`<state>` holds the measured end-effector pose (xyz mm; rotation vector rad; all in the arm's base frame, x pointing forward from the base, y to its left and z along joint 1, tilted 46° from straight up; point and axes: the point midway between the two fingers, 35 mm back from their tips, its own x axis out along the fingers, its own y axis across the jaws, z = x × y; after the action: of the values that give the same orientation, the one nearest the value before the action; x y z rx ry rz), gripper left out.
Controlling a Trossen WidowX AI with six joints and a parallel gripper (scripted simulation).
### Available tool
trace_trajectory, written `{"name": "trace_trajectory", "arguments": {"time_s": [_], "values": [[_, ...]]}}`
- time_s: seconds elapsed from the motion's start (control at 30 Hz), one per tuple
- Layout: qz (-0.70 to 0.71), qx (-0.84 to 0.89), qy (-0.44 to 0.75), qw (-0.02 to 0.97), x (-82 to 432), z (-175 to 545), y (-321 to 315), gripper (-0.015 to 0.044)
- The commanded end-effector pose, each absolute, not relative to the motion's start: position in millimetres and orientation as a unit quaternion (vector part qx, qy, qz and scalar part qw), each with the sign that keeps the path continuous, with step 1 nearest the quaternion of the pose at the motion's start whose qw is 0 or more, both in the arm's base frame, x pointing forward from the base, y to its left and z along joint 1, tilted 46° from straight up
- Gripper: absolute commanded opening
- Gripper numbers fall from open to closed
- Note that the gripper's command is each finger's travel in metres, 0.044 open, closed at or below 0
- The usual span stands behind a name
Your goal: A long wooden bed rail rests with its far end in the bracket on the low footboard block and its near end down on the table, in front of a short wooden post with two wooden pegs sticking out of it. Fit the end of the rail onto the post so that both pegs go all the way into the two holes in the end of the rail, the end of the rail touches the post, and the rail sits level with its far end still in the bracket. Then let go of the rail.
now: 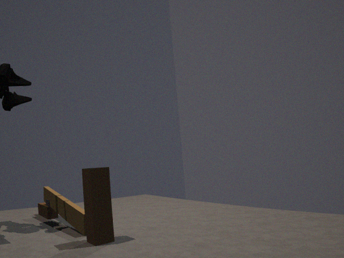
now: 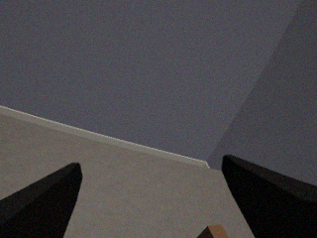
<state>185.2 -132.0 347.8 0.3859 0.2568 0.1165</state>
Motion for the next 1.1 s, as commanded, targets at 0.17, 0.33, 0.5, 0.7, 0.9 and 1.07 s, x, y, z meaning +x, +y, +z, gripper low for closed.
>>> {"name": "trace_trajectory", "arguments": {"time_s": [0.17, 0.33, 0.5, 0.7, 0.9, 1.07], "values": [[0.115, 0.154, 0.211, 0.958, 213, 294, -143, 0.0440], [0.224, 0.053, 0.258, 0.938, 249, 244, -135, 0.0440], [0.376, -0.078, 0.286, 0.878, 287, 176, -101, 0.0440], [0.564, -0.224, 0.267, 0.748, 308, 89, -38, 0.0440], [0.718, -0.324, 0.199, 0.582, 296, 12, 24, 0.0440], [0.722, -0.327, 0.196, 0.577, 299, 3, 21, 0.0440]]}}
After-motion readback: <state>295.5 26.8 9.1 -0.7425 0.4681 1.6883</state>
